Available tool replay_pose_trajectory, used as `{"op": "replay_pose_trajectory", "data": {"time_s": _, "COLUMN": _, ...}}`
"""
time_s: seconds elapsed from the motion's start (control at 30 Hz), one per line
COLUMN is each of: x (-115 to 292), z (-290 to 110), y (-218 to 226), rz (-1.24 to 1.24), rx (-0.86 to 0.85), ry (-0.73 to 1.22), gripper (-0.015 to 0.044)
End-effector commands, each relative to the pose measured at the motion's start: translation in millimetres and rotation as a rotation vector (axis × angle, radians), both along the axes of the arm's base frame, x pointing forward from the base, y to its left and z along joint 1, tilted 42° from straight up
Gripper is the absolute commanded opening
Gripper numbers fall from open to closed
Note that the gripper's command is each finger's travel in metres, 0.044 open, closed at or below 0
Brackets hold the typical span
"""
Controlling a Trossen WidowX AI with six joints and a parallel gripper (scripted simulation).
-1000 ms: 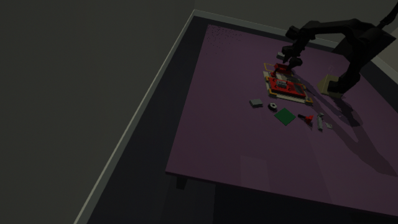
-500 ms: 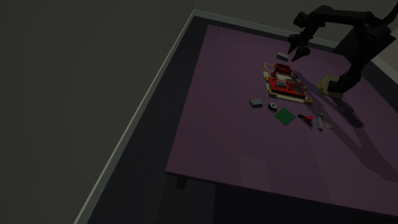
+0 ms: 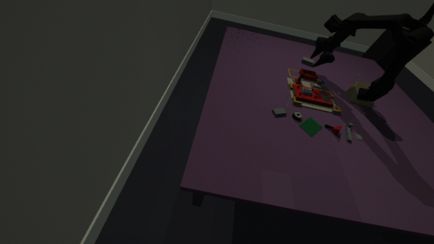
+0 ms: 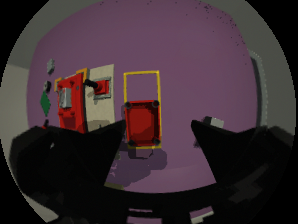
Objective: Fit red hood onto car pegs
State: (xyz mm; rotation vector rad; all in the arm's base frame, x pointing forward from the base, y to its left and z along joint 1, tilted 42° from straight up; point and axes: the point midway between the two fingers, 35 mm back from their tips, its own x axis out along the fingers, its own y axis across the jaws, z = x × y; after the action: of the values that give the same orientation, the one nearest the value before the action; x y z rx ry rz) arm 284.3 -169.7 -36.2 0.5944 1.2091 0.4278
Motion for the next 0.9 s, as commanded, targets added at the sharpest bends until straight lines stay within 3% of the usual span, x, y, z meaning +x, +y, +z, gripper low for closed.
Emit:
{"op": "replay_pose_trajectory", "data": {"time_s": 0.0, "x": -2.7, "z": -9.6, "y": 1.9, "rz": -0.134, "rx": 0.011, "ry": -0.116, "gripper": 0.0440}}
{"op": "replay_pose_trajectory", "data": {"time_s": 0.43, "x": -29.4, "z": 6.1, "y": 20.2, "rz": -0.408, "rx": 0.059, "ry": -0.524, "gripper": 0.0440}}
{"op": "replay_pose_trajectory", "data": {"time_s": 0.87, "x": -31.4, "z": 7.4, "y": 23.1, "rz": -0.415, "rx": 0.062, "ry": -0.545, "gripper": 0.0440}}
